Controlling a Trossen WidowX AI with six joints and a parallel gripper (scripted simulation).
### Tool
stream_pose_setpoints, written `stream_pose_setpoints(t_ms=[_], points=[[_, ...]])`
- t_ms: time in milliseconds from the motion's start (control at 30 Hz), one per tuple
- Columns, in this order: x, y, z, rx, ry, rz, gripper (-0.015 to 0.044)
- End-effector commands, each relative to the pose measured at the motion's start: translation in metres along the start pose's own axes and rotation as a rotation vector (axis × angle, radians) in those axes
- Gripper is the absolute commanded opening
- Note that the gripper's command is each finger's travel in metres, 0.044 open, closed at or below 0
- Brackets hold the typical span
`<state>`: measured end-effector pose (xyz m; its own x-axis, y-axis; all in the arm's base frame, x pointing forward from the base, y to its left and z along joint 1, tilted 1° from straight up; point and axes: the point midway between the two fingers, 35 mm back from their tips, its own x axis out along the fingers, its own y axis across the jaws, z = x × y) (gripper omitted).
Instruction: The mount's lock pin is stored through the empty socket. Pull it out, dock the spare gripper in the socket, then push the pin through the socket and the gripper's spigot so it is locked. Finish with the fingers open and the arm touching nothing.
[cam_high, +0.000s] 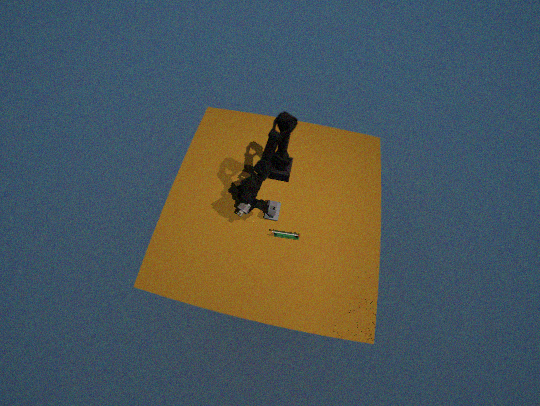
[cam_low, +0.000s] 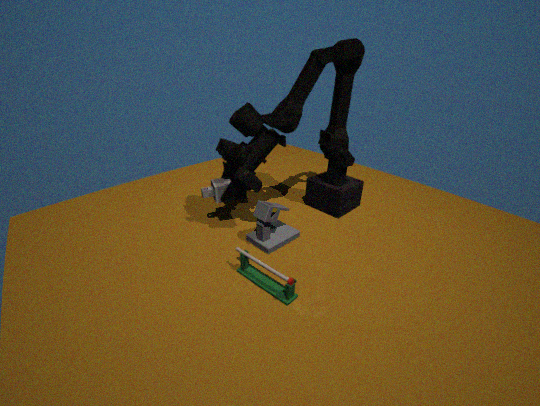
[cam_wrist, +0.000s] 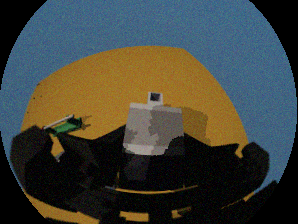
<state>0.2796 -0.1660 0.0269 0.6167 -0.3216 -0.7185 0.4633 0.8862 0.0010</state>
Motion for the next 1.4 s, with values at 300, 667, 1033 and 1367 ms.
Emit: stream_pose_setpoints(t_ms=[300,667,1033,1367], points=[[-0.031,0.000,0.024,0.001,-0.020,-0.002,0.0000],[-0.030,0.001,0.019,0.000,-0.005,0.000,0.0000],[-0.030,0.011,0.013,-0.092,0.056,-0.013,0.0000],[-0.032,0.029,0.002,-0.252,0.158,-0.030,0.0000]])
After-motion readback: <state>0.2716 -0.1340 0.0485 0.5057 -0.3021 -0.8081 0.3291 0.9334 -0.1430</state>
